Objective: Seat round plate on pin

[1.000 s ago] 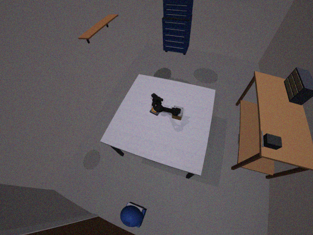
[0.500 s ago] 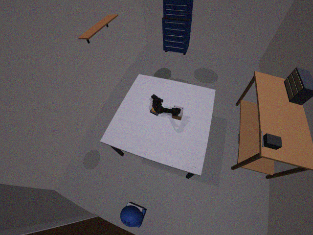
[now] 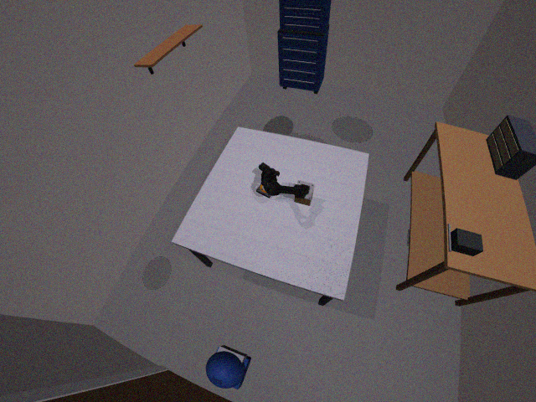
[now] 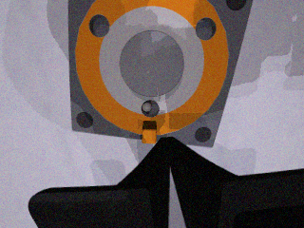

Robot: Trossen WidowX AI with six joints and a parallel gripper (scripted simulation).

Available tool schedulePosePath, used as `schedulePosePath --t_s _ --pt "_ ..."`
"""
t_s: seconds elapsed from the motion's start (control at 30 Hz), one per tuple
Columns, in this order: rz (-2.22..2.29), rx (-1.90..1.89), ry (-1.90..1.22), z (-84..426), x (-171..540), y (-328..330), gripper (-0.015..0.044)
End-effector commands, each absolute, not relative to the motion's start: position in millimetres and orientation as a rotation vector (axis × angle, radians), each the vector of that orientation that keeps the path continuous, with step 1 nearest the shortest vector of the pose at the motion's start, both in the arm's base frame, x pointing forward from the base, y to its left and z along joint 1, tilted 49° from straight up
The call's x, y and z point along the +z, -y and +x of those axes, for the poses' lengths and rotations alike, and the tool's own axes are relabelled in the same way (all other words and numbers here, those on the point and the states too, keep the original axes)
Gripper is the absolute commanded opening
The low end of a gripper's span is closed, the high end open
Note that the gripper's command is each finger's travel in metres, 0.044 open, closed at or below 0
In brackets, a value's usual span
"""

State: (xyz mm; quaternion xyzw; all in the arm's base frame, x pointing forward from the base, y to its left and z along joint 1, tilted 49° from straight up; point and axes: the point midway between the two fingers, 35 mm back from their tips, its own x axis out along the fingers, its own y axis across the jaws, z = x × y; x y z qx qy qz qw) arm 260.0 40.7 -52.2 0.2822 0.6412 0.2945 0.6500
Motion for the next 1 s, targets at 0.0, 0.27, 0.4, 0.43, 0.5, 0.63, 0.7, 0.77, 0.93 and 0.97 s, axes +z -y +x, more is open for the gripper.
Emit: schedulePosePath --t_s 0.0,0.27,0.4,0.43,0.5,0.63,0.7,0.77,0.93,0.97 --pt "0.647 0.667 -1.454 260.5 -49.8 -42.8 0.0000" --pt "0.644 0.664 -1.455 260.7 -32.9 -22.7 0.0000" --pt "0.644 0.665 -1.455 259.0 -20.0 -8.3 0.0000" --pt "0.645 0.665 -1.455 258.8 -18.3 -6.5 0.0000" --pt "0.654 0.660 -1.454 259.6 -22.7 -10.8 0.0000" --pt "0.654 0.660 -1.454 259.6 -22.7 -10.8 0.0000" --pt "0.654 0.660 -1.454 259.6 -22.7 -10.8 0.0000" --pt "0.654 0.660 -1.454 259.6 -22.7 -10.8 0.0000" --pt "0.654 0.660 -1.454 259.6 -22.7 -10.8 0.0000" --pt "0.654 0.660 -1.454 259.6 -22.7 -10.8 0.0000"
